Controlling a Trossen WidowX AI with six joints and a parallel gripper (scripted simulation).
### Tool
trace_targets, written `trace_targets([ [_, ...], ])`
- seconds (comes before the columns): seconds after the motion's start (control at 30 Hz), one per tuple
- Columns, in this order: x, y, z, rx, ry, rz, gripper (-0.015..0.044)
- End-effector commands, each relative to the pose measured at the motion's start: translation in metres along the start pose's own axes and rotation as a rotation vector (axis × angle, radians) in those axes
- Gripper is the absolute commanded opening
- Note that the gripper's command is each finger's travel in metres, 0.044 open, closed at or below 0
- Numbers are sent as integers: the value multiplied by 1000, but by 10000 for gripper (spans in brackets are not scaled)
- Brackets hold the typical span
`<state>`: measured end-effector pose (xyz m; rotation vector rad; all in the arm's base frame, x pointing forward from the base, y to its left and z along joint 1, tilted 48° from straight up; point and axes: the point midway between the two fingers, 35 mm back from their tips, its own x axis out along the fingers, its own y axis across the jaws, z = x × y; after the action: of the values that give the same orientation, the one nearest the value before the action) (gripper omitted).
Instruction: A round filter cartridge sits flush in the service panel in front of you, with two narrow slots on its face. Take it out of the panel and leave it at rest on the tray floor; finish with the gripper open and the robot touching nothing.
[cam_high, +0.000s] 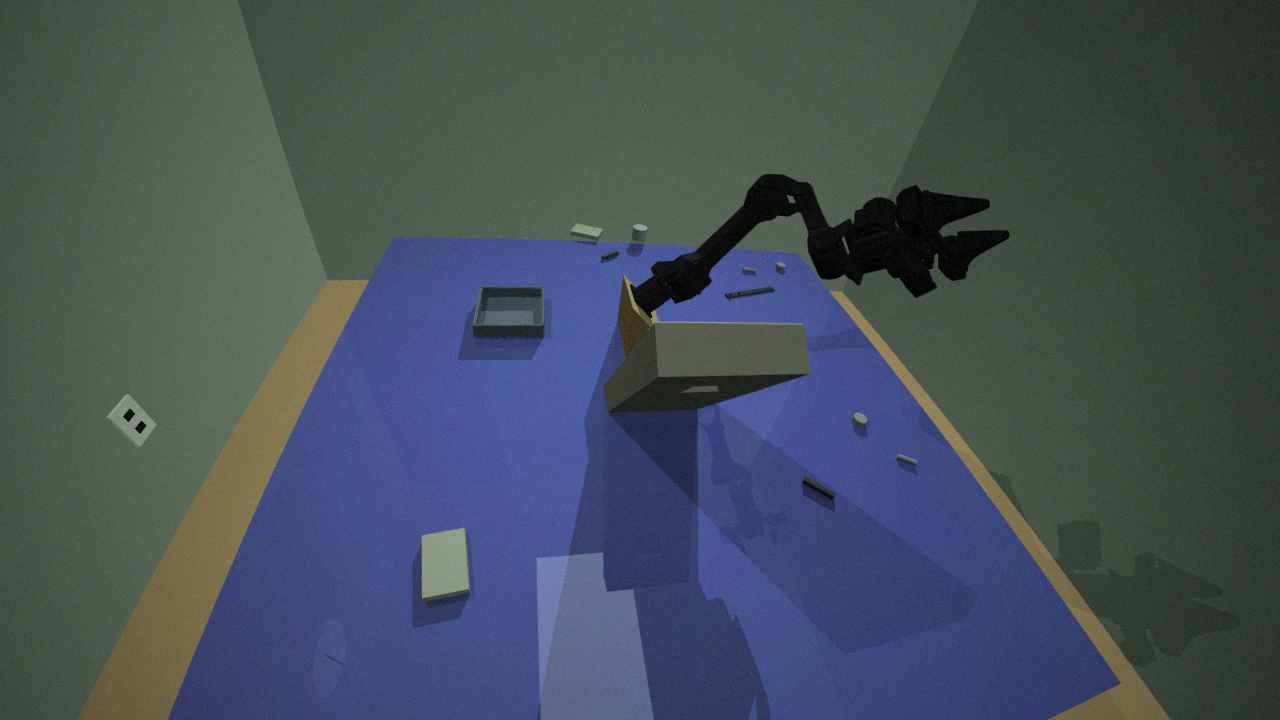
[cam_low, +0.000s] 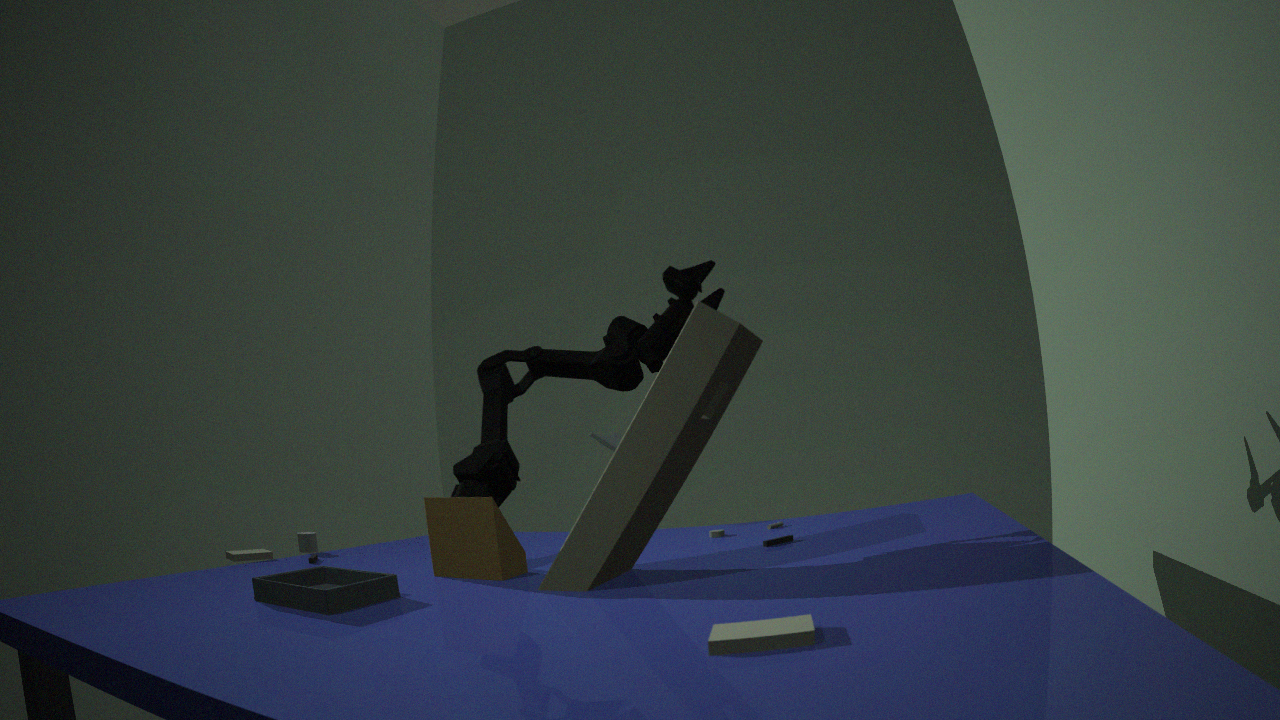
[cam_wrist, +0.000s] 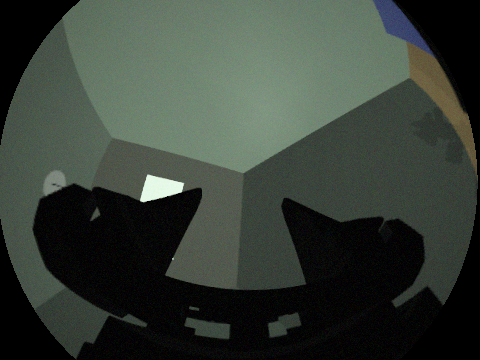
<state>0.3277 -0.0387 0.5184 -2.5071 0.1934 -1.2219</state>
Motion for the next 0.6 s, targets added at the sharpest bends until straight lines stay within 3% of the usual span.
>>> trace_targets([
  [0.0, 0, 1, 2, 8, -6, 0, 374],
  [0.17, 5, 39, 48, 264, -207, 50, 243],
  [0.33, -8, 101, 98, 653, -423, 263, 113],
  [0.57, -39, 165, 132, 1087, -520, 611, 113],
])
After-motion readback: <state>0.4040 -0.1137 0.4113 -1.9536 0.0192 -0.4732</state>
